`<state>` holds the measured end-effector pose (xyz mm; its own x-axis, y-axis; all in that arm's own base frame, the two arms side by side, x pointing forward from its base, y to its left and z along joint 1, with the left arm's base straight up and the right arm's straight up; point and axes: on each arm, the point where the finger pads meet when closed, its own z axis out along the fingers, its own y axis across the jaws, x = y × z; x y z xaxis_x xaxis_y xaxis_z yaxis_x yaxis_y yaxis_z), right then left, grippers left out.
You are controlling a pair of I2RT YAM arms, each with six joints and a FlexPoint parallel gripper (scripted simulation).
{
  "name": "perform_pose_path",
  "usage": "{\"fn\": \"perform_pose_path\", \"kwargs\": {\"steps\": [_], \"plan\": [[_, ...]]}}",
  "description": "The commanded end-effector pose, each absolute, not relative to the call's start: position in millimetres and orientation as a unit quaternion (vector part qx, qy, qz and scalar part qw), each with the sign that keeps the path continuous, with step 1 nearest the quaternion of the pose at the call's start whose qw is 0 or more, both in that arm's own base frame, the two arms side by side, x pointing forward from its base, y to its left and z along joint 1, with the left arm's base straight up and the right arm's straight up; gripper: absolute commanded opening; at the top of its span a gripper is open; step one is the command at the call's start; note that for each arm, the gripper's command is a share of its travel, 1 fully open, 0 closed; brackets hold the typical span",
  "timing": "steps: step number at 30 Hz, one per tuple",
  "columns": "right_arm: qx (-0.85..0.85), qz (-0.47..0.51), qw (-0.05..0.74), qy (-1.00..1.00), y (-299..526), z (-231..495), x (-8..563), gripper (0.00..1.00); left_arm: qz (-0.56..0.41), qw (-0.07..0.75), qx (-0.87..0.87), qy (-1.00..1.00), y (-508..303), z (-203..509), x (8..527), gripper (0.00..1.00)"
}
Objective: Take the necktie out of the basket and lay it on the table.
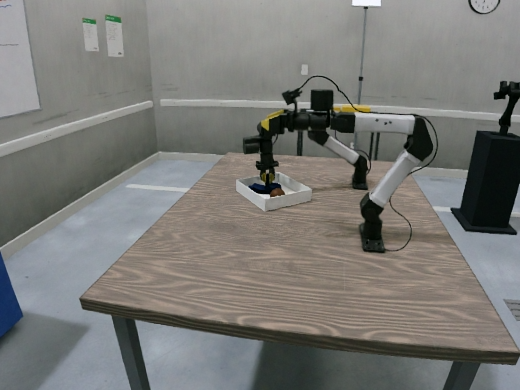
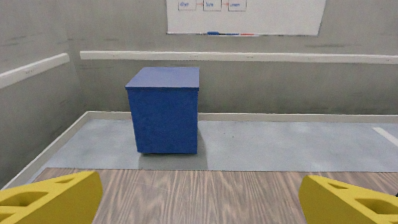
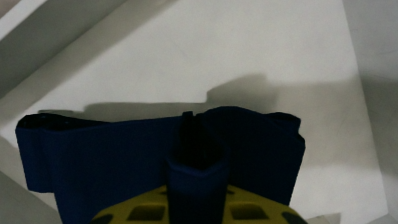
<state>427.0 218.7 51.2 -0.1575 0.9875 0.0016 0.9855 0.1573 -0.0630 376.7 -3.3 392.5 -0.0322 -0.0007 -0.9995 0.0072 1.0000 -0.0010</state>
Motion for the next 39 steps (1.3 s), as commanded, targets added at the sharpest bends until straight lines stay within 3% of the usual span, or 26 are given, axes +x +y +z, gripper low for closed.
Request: {"fn": "perform_pose_path", "kwargs": {"steps": [1, 39], "plan": [[-0.654, 0.022, 0.014, -0.756, 215.0, 91.1, 435.4, 0.07, -0.003, 0.696, 0.002, 0.718, -3.3, 392.5, 376.7, 1.00], [-0.654, 0.020, 0.013, -0.756, 215.7, 175.9, 437.3, 0.07, -0.003, 0.696, 0.002, 0.718, -3.3, 392.5, 376.7, 1.00]]}}
